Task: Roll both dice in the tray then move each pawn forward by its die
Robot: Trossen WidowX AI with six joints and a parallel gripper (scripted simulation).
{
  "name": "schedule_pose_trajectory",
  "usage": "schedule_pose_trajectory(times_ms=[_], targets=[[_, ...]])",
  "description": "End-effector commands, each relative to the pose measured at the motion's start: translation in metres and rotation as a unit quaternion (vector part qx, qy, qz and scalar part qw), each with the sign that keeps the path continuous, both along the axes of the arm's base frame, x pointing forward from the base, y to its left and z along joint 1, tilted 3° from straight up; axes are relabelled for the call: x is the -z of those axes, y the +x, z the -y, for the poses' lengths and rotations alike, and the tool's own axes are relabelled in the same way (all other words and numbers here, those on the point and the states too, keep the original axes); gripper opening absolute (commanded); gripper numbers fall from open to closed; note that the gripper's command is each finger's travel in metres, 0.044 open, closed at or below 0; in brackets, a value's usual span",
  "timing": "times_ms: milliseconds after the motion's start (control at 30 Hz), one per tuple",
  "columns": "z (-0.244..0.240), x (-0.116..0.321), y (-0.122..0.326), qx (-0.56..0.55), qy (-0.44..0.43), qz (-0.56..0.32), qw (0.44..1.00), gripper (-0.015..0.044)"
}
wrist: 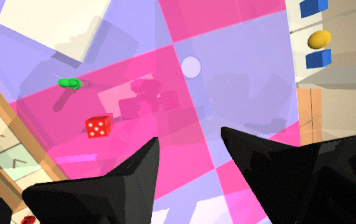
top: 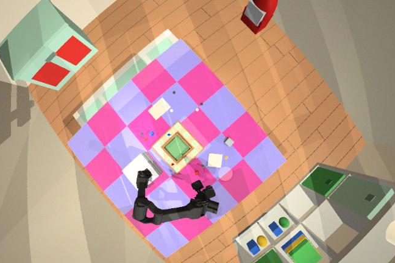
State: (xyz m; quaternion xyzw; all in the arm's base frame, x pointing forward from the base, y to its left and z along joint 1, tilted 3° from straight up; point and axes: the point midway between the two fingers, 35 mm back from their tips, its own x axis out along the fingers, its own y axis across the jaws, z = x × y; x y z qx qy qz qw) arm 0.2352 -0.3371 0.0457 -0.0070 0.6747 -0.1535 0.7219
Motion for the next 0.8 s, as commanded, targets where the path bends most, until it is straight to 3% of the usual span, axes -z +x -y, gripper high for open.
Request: schedule_pose_trajectory(times_ms=[0, 133, 767], targets=[[-0.059, 0.038, 0.023, 0.029, 0.081, -0.007, 0.996, 0.0275], [-0.092, 0.056, 0.032, 0.049, 0.120, -0.020, 0.991, 0.0275], [-0.096, 0.081, 0.026, 0.049, 0.120, -0.020, 0.991, 0.0275]])
